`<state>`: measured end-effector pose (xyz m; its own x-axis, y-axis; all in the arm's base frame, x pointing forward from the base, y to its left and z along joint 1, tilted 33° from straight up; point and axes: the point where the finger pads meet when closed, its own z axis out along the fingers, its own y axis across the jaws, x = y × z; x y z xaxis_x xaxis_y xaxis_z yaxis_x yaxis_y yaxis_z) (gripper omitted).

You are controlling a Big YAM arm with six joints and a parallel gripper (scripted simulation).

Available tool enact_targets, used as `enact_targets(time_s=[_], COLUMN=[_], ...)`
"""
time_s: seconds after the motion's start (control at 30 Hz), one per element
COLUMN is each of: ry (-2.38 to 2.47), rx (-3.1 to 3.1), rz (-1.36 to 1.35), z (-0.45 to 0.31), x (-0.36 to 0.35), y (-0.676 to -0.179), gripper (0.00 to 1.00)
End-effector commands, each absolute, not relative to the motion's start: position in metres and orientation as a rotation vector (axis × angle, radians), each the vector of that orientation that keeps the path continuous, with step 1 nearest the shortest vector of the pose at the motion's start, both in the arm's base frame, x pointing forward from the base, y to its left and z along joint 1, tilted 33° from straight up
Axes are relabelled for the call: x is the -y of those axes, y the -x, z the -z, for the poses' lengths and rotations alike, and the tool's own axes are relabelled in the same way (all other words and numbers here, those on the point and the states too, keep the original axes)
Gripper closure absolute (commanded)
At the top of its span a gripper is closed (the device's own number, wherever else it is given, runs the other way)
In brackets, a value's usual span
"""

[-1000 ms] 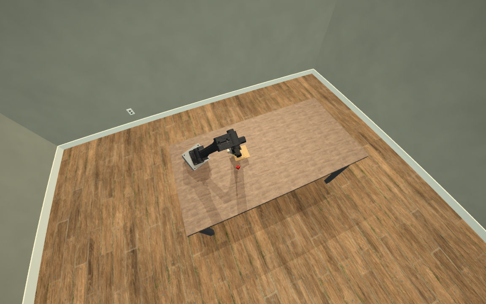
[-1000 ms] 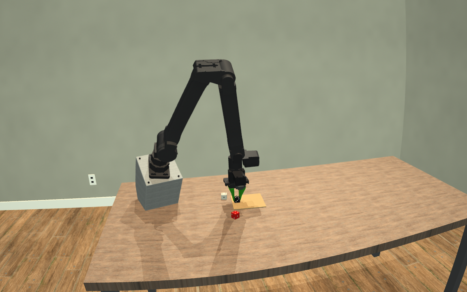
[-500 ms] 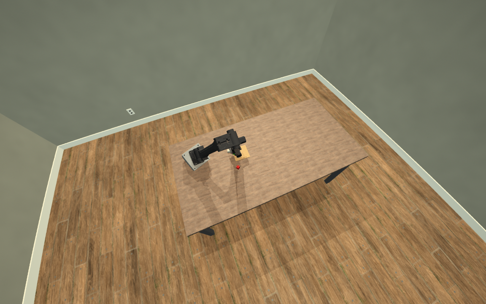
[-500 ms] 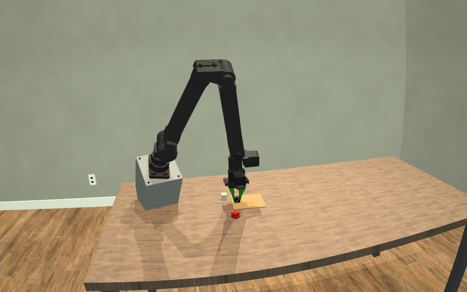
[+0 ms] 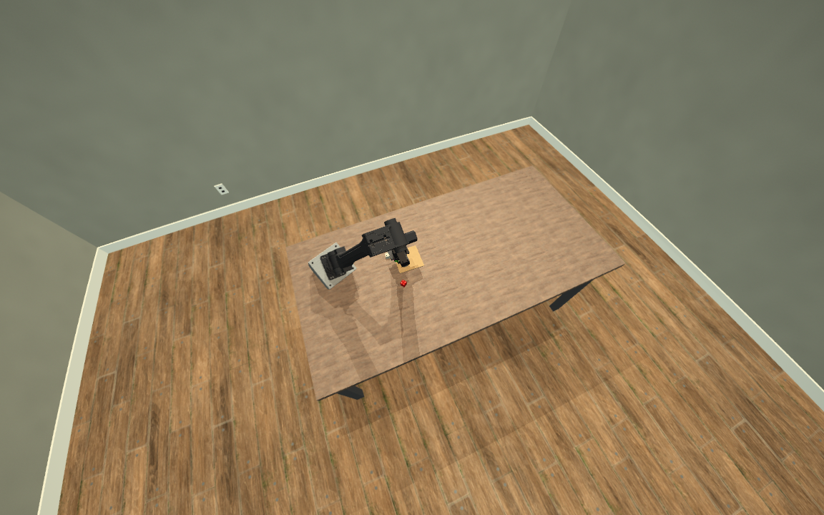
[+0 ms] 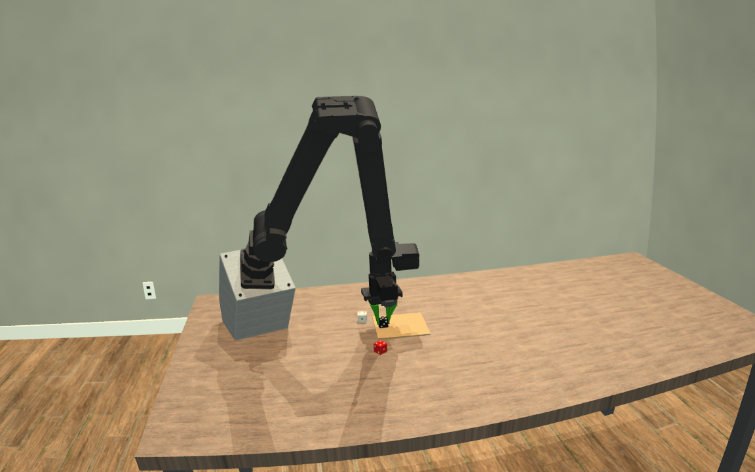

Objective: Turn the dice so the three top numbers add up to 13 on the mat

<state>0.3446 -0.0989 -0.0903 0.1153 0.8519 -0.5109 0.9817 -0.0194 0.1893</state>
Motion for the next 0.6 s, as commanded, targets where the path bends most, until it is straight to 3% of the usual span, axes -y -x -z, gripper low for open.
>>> enact_targets(time_s=[0.0,0.57], ry=[-1.91,-1.912], rx=[-1.782,-1.782], rz=[0.361,0.363], z=[0.0954,0.0958], x=[0.1026,0.1032], y=[-0.3407,-0.3388], gripper=[0.8,0.8])
